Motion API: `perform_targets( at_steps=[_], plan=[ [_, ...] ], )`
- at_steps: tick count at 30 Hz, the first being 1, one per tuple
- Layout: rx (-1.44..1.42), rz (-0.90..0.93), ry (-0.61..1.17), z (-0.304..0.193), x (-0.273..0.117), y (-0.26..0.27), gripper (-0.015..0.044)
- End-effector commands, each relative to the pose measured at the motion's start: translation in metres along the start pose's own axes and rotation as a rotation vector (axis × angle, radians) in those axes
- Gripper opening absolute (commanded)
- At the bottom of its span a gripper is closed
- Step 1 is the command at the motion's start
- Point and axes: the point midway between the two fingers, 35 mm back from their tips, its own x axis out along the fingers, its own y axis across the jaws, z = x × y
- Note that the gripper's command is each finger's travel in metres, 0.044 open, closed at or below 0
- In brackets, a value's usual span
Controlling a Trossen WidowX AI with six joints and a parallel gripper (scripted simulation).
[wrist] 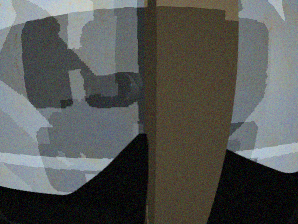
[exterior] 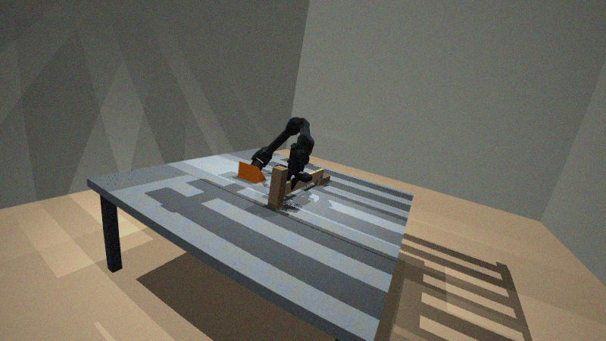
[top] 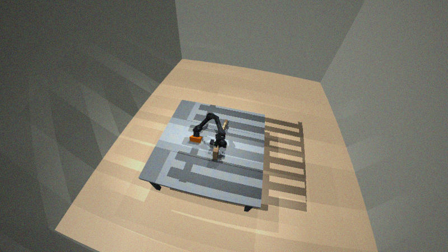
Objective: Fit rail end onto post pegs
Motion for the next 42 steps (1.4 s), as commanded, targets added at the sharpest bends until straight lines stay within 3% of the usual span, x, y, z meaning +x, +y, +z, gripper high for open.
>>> perform_targets(
  at_steps=[1, 42],
  plan=[
    [-0.002, -0.012, 0.008, -0.004, -0.004, -0.002, 0.0000],
    [-0.002, -0.012, 0.009, -0.016, -0.004, -0.002, 0.0000]
  ],
)
